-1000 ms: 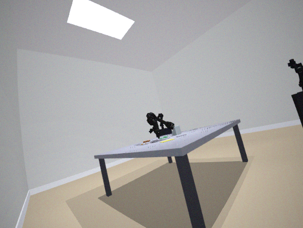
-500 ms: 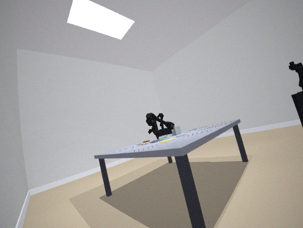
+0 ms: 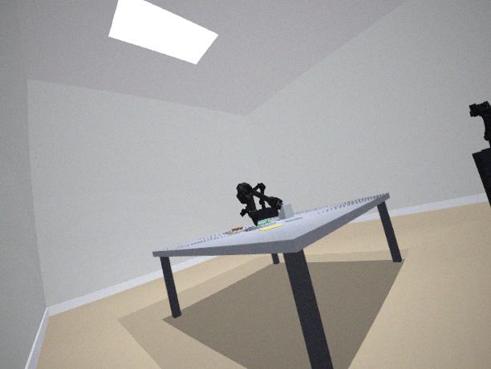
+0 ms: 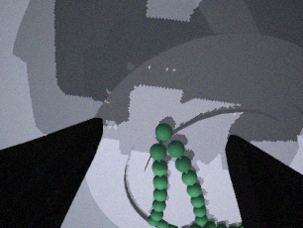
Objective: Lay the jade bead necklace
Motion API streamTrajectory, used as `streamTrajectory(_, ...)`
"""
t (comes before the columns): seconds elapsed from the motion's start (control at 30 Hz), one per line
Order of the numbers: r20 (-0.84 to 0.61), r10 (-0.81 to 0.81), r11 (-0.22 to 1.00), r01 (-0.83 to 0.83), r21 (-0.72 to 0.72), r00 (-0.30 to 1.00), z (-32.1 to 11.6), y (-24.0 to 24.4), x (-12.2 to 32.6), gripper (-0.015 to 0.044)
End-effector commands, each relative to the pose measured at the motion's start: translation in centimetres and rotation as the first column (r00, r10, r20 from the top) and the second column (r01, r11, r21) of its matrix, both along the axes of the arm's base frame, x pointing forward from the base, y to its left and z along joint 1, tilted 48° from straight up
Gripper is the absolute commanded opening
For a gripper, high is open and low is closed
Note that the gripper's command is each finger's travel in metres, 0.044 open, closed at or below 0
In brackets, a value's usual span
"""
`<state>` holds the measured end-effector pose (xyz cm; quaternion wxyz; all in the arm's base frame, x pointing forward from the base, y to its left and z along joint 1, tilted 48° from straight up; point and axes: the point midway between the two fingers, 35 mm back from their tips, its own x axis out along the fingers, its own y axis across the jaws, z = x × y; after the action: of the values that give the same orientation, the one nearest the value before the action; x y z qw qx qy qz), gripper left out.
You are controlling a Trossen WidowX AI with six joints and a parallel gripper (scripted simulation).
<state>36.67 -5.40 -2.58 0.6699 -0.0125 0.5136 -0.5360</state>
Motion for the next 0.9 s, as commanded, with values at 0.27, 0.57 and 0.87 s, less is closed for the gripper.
streamTrajectory(0.27,0.003,0.002,1.0,-0.002,0.001,1.0,0.2,0.3,0.0,0.044)
streamTrajectory(0.57,0.003,0.002,1.0,-0.002,0.001,1.0,0.2,0.3,0.0,0.044)
streamTrajectory(0.87,-0.057,0.06,0.998,-0.059,0.015,0.997,0.4,1.6,-1.6,0.0335)
